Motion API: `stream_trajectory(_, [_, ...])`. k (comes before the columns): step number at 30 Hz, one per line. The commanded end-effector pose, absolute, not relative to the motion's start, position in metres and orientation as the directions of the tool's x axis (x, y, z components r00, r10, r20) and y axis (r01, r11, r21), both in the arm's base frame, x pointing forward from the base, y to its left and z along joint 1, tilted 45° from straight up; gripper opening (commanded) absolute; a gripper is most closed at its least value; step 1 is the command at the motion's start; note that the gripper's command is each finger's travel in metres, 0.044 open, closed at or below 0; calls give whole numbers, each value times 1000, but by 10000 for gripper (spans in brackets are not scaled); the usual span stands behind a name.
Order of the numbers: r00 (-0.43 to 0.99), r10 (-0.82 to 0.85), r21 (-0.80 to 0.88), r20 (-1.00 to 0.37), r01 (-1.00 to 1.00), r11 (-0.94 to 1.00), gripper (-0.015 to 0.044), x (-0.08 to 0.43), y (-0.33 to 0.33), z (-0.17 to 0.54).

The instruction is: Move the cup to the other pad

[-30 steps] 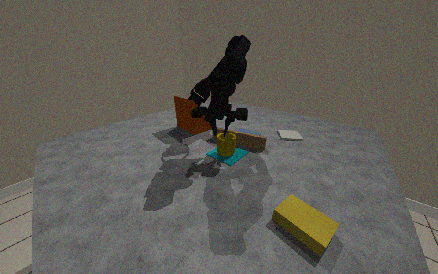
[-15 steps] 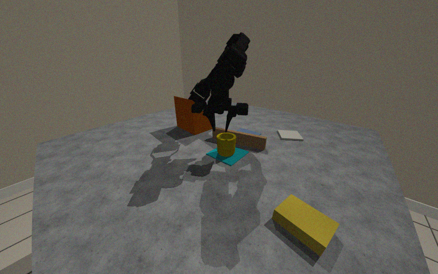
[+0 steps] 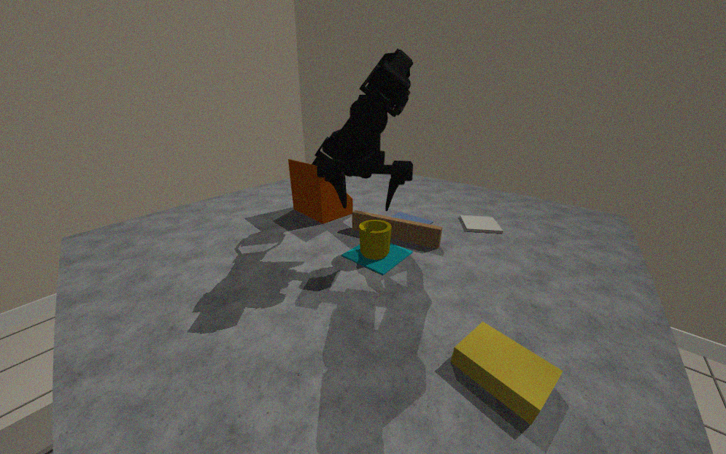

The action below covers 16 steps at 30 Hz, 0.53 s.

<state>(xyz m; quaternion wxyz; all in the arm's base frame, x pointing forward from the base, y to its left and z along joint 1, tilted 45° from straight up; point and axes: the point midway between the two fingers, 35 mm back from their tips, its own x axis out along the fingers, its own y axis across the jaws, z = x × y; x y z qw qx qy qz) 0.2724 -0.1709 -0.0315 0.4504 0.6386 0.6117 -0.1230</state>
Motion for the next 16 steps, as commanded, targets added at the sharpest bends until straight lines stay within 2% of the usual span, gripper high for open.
stream_trajectory(1, [222,667,427,-711,890,160,440,269,-183,-20])
stream_trajectory(16, [225,666,428,-711,890,156,440,266,-199,-4])
